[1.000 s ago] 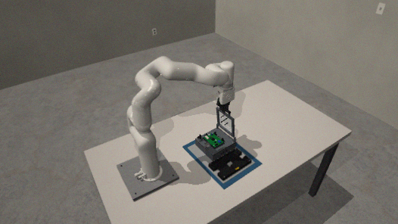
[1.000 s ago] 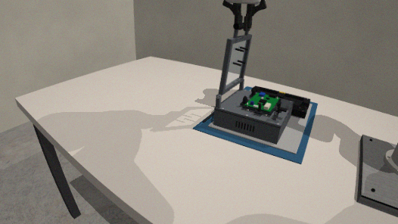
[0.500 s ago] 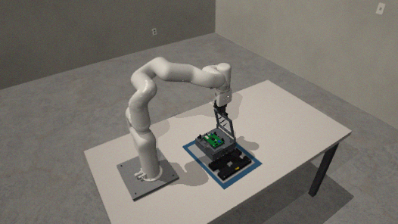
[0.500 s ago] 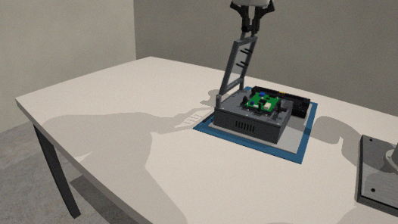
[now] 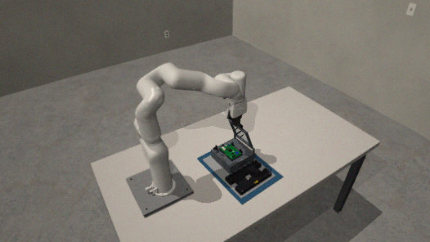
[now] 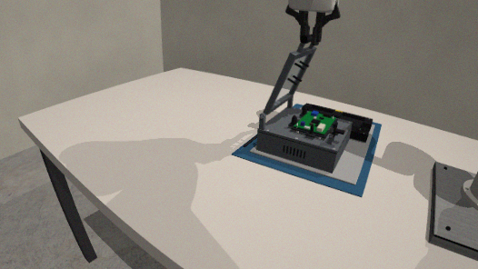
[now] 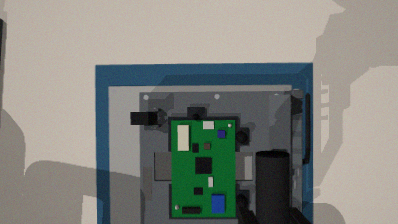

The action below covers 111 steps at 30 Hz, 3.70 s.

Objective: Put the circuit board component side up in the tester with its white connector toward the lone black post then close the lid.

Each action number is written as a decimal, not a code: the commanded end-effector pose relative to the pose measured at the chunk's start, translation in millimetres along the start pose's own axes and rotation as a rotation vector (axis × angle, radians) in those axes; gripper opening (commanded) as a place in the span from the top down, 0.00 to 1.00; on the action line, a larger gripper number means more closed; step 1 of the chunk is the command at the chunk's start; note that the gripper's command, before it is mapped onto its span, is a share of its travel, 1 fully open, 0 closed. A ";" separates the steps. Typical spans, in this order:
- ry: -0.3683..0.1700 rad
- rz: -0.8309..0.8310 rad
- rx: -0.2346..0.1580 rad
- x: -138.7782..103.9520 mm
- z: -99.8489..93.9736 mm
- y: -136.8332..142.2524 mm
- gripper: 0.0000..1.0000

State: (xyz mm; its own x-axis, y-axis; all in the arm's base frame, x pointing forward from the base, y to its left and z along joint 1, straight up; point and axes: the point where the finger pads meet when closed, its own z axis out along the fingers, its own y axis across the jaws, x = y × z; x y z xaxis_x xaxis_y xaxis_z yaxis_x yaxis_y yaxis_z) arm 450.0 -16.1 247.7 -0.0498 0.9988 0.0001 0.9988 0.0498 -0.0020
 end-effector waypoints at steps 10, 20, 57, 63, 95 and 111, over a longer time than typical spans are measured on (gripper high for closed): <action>0.000 0.000 -0.006 -0.1 7.2 -19.9 1.00; -0.001 0.000 -0.006 -0.1 17.7 -37.2 1.00; -0.001 0.000 -0.006 -0.3 63.5 -83.4 1.00; -0.001 0.000 -0.006 -0.3 74.2 -90.4 1.00; -0.001 0.000 -0.006 -0.5 123.3 -111.0 1.00; -0.001 0.000 -0.006 -0.5 139.5 -114.4 1.00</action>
State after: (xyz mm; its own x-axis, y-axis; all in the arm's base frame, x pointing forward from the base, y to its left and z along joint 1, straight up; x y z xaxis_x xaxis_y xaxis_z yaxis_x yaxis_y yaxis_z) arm 335.1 -22.2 110.9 -0.0499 0.9988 -0.0002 0.9988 0.0499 0.0013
